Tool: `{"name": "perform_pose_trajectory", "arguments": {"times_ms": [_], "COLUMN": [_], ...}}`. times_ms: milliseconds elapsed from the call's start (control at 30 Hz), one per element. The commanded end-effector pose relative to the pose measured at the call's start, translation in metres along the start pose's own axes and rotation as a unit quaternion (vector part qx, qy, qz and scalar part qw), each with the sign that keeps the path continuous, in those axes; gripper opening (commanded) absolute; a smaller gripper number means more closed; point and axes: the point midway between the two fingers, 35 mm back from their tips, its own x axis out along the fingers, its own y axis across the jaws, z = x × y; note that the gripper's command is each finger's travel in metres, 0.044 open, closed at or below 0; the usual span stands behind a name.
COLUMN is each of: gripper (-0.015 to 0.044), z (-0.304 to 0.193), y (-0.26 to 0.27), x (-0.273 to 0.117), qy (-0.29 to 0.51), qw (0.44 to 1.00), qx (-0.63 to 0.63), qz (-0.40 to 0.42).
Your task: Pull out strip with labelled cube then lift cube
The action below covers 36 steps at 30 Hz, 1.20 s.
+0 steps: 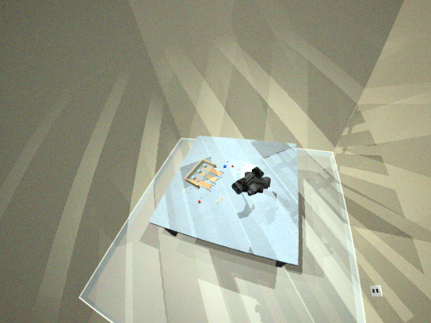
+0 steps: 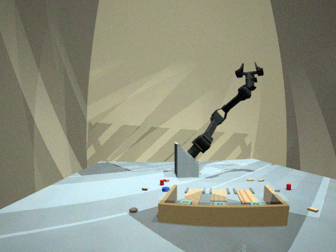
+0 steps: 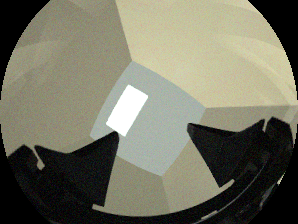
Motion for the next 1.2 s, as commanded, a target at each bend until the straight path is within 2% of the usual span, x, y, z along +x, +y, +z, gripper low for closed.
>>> {"name": "perform_pose_trajectory", "arguments": {"times_ms": [0, 300, 567, 900, 1167], "gripper": [0.0400, 0.0400, 0.0400, 0.0400, 0.0400], "z": [-0.042, -0.158, -0.268, -0.382, -0.431], "y": [0.047, 0.122, 0.139, 0.096, 0.024], "x": [-0.019, -0.088, -0.174, -0.300, -0.408], "qy": [0.009, 0.082, 0.207, 0.415, 0.605], "qw": [0.996, 0.954, 0.883, 0.753, 0.621], "qx": [-0.026, -0.064, -0.064, -0.028, 0.037], "qz": [0.085, 0.280, 0.417, 0.509, 0.498]}}
